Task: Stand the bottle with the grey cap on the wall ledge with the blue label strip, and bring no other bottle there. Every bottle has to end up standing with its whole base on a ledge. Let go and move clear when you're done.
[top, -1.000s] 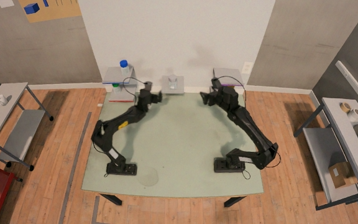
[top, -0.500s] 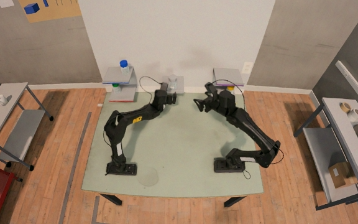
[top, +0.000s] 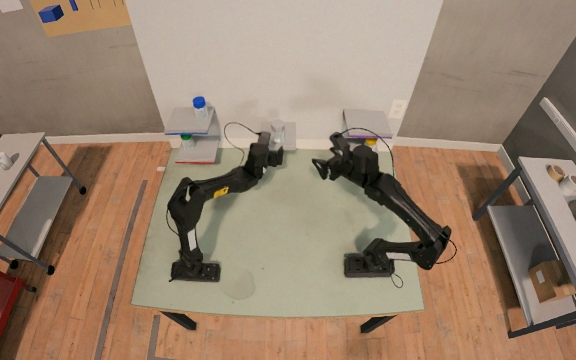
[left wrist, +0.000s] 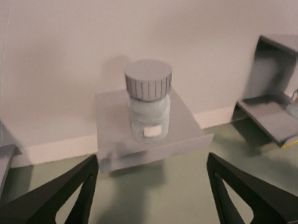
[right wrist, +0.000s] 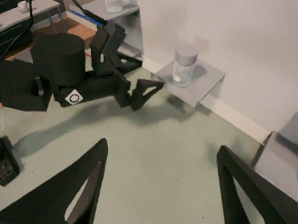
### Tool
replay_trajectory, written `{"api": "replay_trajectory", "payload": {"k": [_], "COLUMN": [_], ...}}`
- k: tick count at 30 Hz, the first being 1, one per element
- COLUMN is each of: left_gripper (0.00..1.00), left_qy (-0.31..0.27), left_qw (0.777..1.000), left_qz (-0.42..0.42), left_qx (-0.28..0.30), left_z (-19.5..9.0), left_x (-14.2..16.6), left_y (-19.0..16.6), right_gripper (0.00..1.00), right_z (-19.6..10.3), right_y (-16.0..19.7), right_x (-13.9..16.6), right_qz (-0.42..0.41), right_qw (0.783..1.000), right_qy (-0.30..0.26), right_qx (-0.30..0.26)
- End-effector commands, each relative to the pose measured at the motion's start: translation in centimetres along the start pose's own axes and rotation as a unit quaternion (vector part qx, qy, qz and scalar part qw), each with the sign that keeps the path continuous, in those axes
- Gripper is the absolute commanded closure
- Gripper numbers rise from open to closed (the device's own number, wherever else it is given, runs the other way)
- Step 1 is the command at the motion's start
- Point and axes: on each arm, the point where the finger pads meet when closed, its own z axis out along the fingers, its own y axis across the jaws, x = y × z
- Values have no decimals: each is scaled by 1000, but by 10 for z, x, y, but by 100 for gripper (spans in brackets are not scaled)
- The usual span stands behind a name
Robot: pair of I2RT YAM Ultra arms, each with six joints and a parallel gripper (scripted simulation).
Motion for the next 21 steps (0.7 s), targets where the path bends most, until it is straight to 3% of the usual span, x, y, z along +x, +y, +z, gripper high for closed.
{"api": "replay_trajectory", "payload": {"k": [1, 10, 15, 21], "left_gripper": [6, 6, 6, 6], "left_qy": [-72, -133, -127, -130], "left_qw": [997, 991, 992, 992], "left_qz": [-15, -8, -2, -7], "left_qx": [8, 4, 0, 2], "left_z": [4, 40, 54, 51], "left_x": [-43, -46, -35, -39], "left_y": [-1, 3, 4, 2], "right_gripper": [11, 11, 11, 11], "right_z": [-9, -9, -9, -9], "right_y": [1, 1, 1, 1], "right_x": [-17, -17, -17, -17], "right_qz": [2, 2, 2, 2], "right_qw": [1000, 1000, 1000, 1000], "right_qy": [-24, -24, -24, -24], "right_qx": [-1, -1, -1, -1]}}
